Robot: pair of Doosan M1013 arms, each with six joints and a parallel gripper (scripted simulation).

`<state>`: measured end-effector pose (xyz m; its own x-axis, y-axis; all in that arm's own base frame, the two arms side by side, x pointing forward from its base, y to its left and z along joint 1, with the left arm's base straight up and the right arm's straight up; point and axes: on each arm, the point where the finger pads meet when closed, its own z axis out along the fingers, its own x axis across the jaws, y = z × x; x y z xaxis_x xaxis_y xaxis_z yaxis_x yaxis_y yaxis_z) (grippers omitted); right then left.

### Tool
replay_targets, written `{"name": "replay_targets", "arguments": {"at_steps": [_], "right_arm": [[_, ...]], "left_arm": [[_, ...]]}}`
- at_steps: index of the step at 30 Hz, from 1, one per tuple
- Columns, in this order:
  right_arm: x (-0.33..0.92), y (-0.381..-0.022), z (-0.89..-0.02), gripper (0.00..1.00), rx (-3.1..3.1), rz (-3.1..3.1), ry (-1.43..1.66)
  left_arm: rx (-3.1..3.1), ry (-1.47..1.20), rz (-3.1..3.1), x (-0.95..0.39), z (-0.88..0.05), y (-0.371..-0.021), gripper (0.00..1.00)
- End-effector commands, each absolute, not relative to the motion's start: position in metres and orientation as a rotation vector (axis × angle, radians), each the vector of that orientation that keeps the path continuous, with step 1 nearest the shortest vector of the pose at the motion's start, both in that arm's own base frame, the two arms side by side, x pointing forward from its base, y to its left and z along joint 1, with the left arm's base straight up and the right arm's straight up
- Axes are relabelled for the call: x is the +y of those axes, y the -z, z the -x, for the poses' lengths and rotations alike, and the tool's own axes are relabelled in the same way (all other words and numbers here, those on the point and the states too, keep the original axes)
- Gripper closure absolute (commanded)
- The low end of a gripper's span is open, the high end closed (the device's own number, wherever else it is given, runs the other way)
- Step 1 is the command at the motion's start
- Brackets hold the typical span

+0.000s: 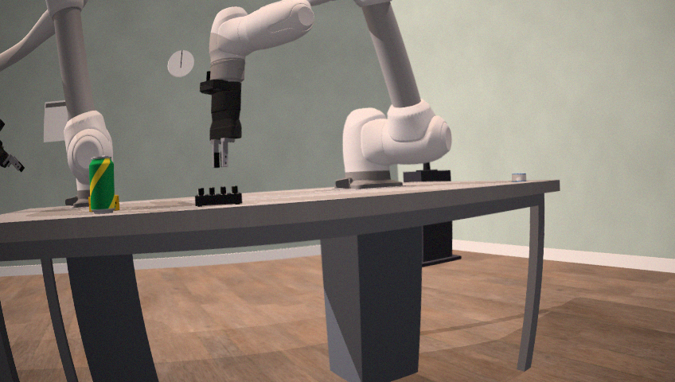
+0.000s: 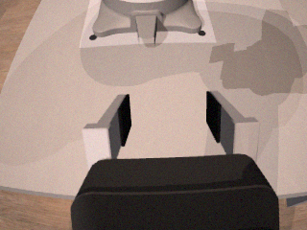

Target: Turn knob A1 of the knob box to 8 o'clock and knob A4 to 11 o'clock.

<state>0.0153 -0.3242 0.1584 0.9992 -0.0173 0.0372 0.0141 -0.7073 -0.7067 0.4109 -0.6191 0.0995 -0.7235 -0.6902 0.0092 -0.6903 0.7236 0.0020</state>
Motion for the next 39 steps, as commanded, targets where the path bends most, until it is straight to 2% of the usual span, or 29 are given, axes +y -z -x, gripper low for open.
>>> {"name": "replay_targets", "arguments": {"at_steps": [1, 15, 39], "right_arm": [[-0.324, -0.159, -0.015, 0.0, 0.002, 2.357, 0.053], [-0.324, -0.159, -0.015, 0.0, 0.002, 2.357, 0.053], [-0.324, -0.159, -0.015, 0.0, 0.002, 2.357, 0.053]], "left_arm": [[-2.816, -0.003, -1.392, -0.612, -0.412, -0.102, 0.54], [-2.469, -0.002, -1.941, -0.588, -0.412, -0.106, 0.54], [-2.458, -0.002, -1.956, -0.588, -0.412, -0.106, 0.54]]}}
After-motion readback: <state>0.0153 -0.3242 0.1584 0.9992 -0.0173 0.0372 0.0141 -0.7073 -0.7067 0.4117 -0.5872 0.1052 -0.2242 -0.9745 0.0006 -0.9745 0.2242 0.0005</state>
